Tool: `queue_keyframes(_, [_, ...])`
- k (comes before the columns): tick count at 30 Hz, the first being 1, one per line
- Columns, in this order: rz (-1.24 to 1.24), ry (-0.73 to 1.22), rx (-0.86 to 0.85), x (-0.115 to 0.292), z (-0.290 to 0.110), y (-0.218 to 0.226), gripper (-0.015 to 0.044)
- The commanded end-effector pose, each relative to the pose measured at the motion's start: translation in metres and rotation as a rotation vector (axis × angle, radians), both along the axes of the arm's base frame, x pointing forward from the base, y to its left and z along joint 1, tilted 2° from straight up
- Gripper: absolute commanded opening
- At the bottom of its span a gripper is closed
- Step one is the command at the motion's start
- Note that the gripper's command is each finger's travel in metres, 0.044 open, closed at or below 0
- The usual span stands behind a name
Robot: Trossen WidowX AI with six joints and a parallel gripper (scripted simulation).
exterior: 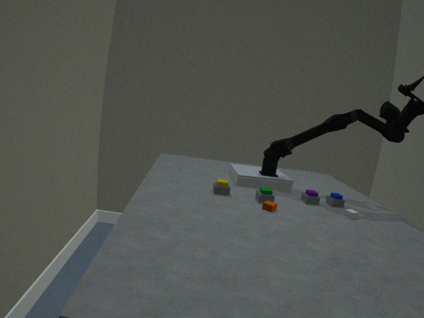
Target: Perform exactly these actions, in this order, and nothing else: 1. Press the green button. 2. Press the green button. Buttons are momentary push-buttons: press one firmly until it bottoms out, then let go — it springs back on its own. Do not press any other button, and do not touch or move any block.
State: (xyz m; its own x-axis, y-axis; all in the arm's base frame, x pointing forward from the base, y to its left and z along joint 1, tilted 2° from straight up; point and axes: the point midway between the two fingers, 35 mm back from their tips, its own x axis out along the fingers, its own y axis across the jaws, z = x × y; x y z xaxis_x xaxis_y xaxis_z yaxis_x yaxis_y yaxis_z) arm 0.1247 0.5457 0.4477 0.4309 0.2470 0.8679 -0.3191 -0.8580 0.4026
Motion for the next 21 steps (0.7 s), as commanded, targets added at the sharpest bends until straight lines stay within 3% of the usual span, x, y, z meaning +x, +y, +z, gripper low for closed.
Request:
queue_keyframes(1, [-0.007,-0.001,-0.008,0.002,0.000,0.000,0.0400])
queue_keyframes(11, [-0.401,-0.018,-0.550,0.146,-0.008,-0.004,0.0400])
queue_keyframes(21, [-0.723,0.017,-1.167,0.285,-0.060,-0.082,0.0400])
